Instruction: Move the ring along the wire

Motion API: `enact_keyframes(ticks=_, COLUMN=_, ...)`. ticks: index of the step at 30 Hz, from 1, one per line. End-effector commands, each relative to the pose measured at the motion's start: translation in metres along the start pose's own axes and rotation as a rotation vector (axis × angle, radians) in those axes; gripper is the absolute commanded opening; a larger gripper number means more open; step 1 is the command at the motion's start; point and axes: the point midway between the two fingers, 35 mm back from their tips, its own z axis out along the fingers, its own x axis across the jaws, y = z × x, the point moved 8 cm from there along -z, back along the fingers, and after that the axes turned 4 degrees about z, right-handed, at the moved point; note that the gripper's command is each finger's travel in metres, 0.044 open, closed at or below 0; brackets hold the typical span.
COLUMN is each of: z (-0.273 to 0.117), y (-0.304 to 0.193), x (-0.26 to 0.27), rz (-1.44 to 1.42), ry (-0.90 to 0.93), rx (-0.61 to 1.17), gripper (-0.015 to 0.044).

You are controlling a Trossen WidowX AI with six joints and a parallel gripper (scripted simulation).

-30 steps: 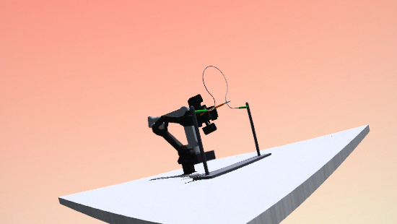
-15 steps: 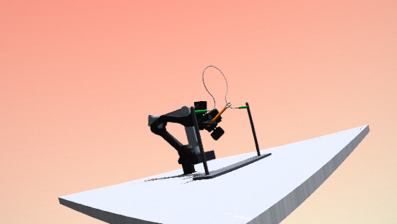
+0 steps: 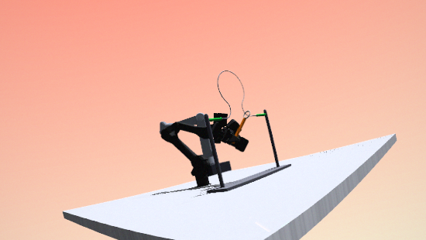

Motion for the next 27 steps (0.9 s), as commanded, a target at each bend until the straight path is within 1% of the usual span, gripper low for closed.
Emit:
enact_keyframes(ticks=1, z=-0.001, y=-0.001, x=0.012, rz=0.094, ry=0.047, rx=0.017, gripper=-0.015)
enact_keyframes(ticks=15, z=-0.01, y=0.007, x=0.045, rz=0.347, ry=0.166, rx=0.057, gripper=-0.015)
enact_keyframes(ticks=27, z=-0.018, y=0.017, x=0.064, rz=0.465, ry=0.221, rx=0.075, gripper=-0.015)
